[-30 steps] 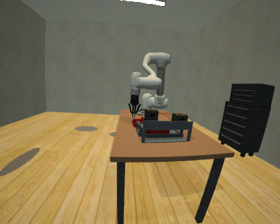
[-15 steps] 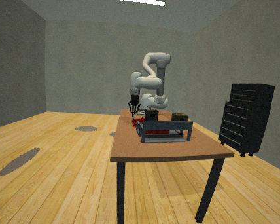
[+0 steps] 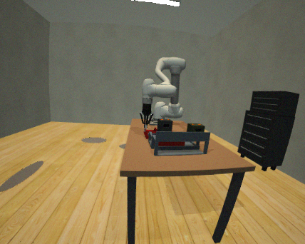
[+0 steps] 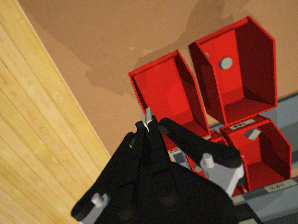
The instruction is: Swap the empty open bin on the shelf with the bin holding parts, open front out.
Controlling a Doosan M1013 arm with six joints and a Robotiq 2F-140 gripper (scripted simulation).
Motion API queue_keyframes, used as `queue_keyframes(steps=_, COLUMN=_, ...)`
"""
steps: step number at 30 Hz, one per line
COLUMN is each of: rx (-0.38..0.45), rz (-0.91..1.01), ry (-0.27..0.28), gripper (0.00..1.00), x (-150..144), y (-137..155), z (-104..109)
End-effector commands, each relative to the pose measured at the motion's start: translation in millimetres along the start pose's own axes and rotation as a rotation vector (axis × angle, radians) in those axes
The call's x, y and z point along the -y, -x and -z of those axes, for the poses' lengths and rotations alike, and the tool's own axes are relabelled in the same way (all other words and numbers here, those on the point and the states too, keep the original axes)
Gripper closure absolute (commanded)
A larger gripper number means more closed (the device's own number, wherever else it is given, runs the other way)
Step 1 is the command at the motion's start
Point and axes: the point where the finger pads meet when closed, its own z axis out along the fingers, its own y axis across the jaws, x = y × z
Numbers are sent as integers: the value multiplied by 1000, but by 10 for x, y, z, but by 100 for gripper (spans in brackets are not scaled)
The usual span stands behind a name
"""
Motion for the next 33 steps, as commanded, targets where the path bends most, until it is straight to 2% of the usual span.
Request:
queue_keyframes(steps=1, rx=1, rz=-4, ry=5, gripper=90, x=4, y=-16, z=-27)
queue_keyframes(steps=33, rx=1, rz=-4, ry=5, gripper=90, x=4, y=-16, z=-99)
